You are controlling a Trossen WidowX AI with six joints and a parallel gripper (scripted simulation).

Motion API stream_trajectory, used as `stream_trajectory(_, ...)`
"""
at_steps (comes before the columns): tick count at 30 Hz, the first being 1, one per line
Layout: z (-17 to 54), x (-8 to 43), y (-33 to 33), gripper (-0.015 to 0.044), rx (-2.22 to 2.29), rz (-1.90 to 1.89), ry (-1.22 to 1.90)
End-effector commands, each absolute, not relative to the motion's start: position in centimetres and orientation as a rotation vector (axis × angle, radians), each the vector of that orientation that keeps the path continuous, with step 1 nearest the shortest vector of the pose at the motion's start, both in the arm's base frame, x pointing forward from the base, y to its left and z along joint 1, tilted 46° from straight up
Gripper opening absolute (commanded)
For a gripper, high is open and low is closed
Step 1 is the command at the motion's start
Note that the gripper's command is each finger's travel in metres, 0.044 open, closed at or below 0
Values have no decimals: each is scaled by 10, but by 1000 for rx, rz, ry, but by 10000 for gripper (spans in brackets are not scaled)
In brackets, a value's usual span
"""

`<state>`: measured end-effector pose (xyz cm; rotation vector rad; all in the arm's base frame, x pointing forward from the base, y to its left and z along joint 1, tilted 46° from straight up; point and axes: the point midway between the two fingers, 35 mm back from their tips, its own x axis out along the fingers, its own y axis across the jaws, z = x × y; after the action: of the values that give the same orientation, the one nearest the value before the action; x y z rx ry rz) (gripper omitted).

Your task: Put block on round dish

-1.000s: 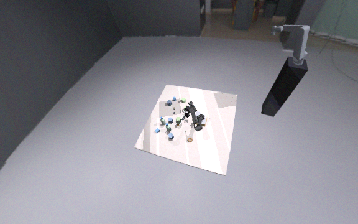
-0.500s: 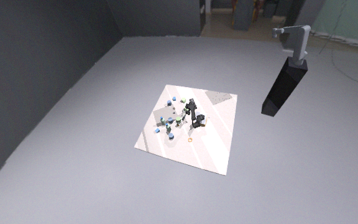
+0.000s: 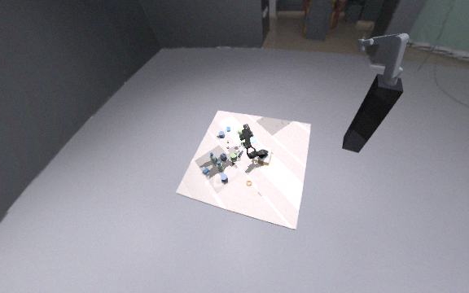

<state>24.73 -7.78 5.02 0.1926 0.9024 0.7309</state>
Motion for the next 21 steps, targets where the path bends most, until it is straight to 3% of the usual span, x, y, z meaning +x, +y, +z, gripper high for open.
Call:
stream_trajectory(1, 39, 256, -80, 440, 99, 809, 904)
stream_trajectory(21, -41, 294, -79, 440, -349, 1269, 813)
